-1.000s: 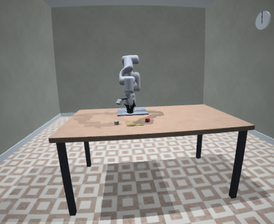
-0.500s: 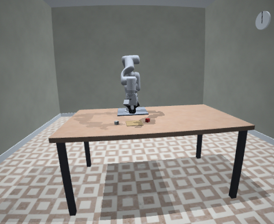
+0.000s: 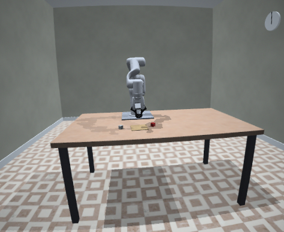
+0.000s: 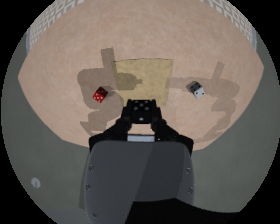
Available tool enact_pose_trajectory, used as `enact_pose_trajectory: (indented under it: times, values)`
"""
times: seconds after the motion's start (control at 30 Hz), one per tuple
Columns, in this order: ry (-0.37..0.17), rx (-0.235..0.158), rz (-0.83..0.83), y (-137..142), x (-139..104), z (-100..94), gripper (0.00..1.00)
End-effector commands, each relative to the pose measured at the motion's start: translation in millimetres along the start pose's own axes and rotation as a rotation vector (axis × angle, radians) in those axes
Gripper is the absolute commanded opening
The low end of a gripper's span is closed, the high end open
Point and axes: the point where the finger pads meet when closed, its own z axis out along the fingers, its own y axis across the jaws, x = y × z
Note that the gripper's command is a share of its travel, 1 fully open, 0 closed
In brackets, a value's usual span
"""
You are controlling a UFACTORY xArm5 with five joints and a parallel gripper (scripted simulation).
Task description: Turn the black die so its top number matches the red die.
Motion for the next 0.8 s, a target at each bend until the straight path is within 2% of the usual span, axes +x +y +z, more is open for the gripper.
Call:
enact_pose_trajectory:
  times: [0.0,0.23,0.33,0.47,0.67,0.77]
  values:
    - [0.004,0.000,-0.020,-0.7,1.5,-1.2,0.27]
    - [0.008,0.000,-0.021,-0.7,1.6,-1.2,0.27]
    - [0.037,0.000,-0.021,-0.7,1.8,-1.5,0.27]
    - [0.134,0.002,-0.022,-0.7,1.6,-3.4,0.27]
    - [0.350,0.003,-0.023,1.1,0.3,0.3,0.27]
    - [0.366,0.003,-0.023,1.2,0.2,0.3,0.27]
